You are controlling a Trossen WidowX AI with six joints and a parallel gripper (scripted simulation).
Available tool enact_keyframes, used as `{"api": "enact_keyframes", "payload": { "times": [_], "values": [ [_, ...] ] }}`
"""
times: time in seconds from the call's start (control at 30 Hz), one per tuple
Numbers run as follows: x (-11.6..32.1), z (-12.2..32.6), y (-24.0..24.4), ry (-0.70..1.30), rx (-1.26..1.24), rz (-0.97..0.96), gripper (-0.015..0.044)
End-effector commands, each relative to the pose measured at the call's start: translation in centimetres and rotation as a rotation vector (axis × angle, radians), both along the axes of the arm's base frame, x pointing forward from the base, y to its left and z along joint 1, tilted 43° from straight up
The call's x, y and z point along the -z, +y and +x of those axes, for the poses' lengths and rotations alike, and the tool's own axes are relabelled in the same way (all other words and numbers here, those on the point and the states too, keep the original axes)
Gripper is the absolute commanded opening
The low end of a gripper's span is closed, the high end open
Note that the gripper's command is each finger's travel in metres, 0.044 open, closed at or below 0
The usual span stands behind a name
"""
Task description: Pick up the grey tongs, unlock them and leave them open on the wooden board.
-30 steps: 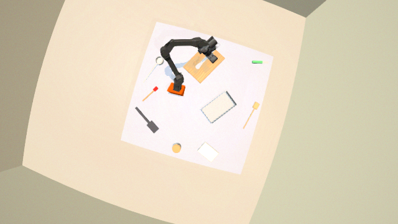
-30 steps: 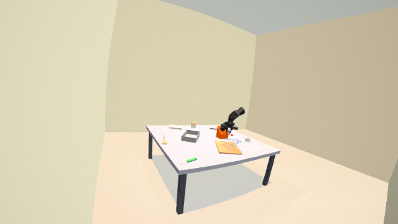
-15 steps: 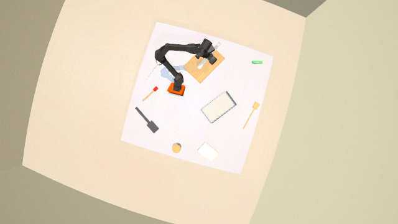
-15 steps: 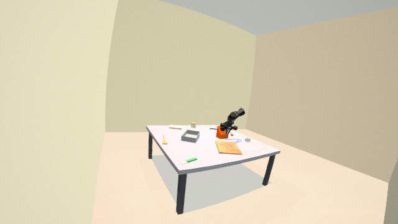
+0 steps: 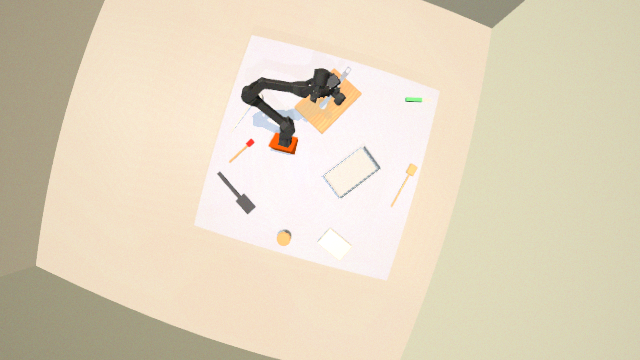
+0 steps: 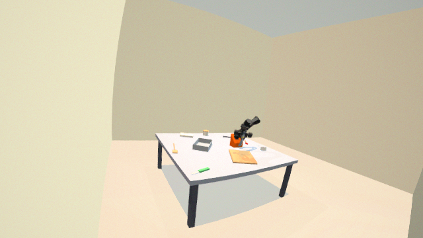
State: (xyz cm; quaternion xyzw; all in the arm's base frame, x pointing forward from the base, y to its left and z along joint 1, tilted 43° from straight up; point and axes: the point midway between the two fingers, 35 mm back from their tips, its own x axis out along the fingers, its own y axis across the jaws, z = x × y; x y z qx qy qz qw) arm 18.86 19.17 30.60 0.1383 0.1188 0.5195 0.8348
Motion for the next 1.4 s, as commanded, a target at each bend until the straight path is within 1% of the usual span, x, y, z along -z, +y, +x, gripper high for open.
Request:
{"api": "enact_keyframes", "payload": {
  "times": [0.0,0.63,1.37],
  "values": [
    [-0.4,-0.5,-0.5,-0.035,0.008,0.064,-0.0150],
    [0.0,-3.7,-2.8,-0.158,-0.004,0.327,-0.0150],
    [0.0,-3.9,-2.9,-0.162,-0.006,0.335,-0.0150]
  ]
}}
